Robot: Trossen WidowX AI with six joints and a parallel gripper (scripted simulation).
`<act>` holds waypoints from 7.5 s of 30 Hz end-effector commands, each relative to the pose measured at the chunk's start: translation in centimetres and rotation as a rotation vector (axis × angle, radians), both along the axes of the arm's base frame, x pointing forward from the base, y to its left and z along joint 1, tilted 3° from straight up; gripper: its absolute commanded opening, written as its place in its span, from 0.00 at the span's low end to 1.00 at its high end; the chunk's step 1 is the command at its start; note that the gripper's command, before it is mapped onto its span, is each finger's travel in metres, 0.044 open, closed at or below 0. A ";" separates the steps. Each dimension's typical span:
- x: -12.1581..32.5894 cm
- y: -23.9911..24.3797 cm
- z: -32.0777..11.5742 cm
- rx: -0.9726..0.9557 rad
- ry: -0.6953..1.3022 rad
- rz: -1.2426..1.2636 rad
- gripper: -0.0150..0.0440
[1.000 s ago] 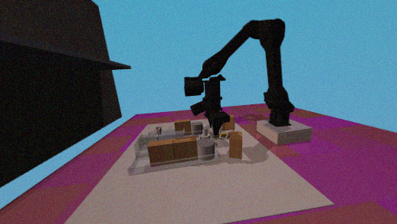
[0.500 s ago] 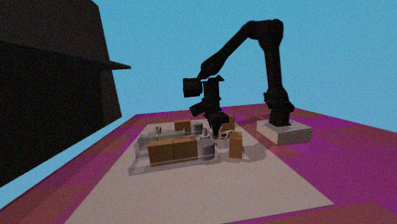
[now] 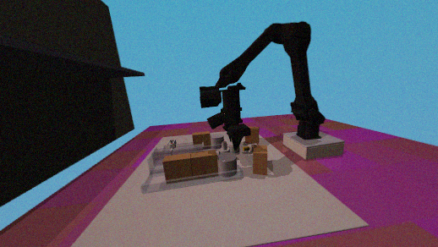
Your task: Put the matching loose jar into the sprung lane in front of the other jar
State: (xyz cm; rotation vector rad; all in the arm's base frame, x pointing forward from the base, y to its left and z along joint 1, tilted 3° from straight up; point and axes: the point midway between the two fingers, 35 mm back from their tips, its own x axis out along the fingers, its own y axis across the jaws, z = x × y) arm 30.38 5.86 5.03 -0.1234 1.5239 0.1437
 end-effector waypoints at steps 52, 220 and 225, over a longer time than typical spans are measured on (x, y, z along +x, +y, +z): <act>3.2 0.6 0.9 0.007 -0.027 0.003 0.25; 3.7 0.7 -1.5 0.007 -0.027 0.003 0.25; 3.6 0.7 -1.5 0.007 -0.027 0.003 0.25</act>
